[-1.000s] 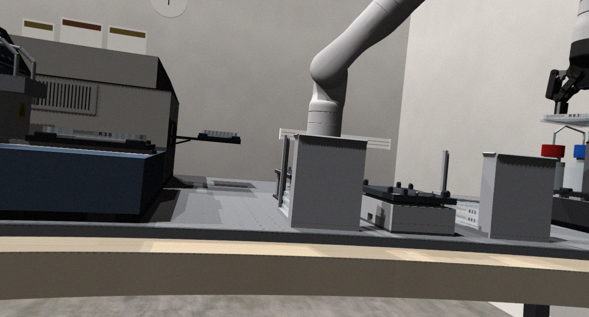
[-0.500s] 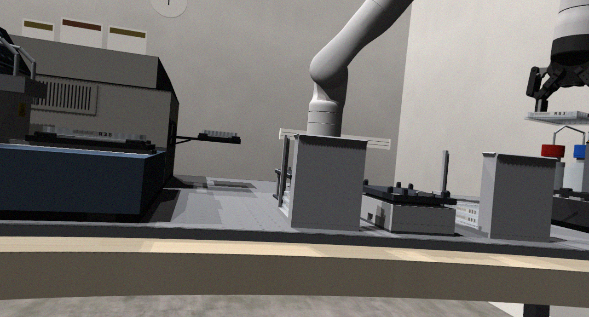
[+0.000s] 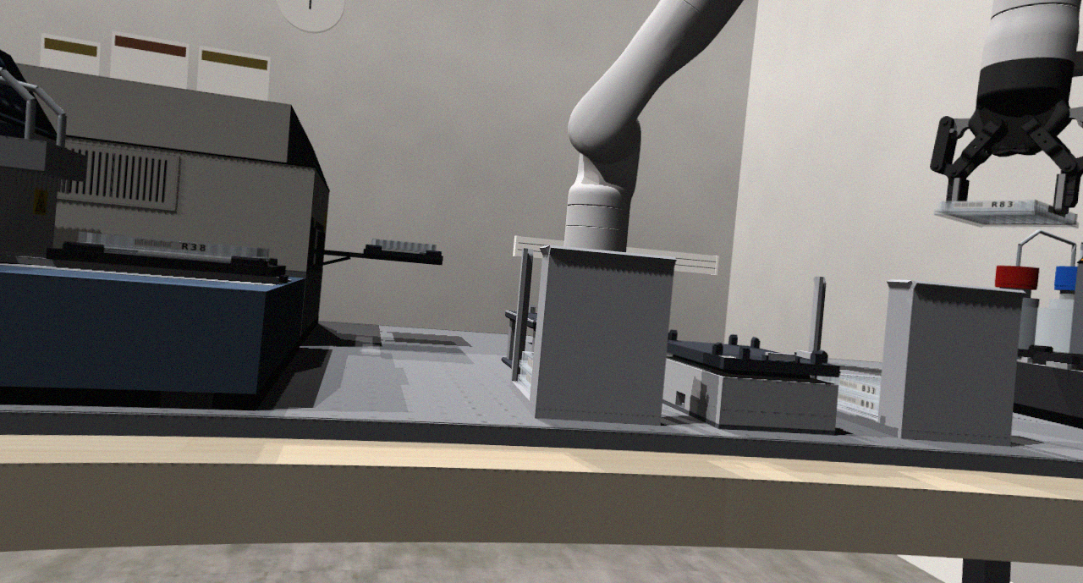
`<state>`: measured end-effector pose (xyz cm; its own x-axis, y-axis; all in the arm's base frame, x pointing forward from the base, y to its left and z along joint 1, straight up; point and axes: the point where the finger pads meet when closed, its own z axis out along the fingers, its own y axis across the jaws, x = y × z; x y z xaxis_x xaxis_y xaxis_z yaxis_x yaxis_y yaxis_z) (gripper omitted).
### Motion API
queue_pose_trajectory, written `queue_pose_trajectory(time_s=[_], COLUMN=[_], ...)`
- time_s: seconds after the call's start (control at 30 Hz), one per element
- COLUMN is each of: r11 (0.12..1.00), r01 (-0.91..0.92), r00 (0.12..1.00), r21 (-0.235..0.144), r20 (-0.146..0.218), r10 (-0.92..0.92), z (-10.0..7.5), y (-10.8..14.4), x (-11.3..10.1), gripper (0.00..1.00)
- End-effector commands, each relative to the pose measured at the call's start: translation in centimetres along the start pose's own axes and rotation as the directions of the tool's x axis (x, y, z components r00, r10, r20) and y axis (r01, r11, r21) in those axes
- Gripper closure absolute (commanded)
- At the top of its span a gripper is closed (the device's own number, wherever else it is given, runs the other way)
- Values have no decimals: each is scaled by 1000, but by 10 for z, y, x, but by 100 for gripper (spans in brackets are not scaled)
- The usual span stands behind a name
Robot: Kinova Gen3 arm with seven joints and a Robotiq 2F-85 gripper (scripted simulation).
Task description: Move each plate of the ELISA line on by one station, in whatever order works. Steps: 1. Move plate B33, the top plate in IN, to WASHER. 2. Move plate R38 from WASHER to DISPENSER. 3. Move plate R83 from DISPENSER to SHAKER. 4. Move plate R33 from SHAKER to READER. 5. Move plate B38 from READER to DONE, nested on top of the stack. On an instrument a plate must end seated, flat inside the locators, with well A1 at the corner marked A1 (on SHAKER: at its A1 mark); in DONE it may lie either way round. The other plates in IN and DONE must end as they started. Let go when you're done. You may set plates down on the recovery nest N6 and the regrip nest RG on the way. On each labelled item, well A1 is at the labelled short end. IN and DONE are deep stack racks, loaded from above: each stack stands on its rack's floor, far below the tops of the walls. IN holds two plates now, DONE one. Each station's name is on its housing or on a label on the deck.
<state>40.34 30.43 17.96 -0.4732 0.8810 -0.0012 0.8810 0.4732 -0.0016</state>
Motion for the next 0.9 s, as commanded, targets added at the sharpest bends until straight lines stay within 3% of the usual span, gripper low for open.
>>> queue_pose_trajectory(time_s=[0.0, 0.87], r11=[1000, 967], r01=[24, 256], r00=[1000, 967], r21=[-4, -4], r20=[-2, -1], r10=[-24, -256], z=[-1, -1], y=[-4, -38], x=[-9, -73], gripper=[6, 6])
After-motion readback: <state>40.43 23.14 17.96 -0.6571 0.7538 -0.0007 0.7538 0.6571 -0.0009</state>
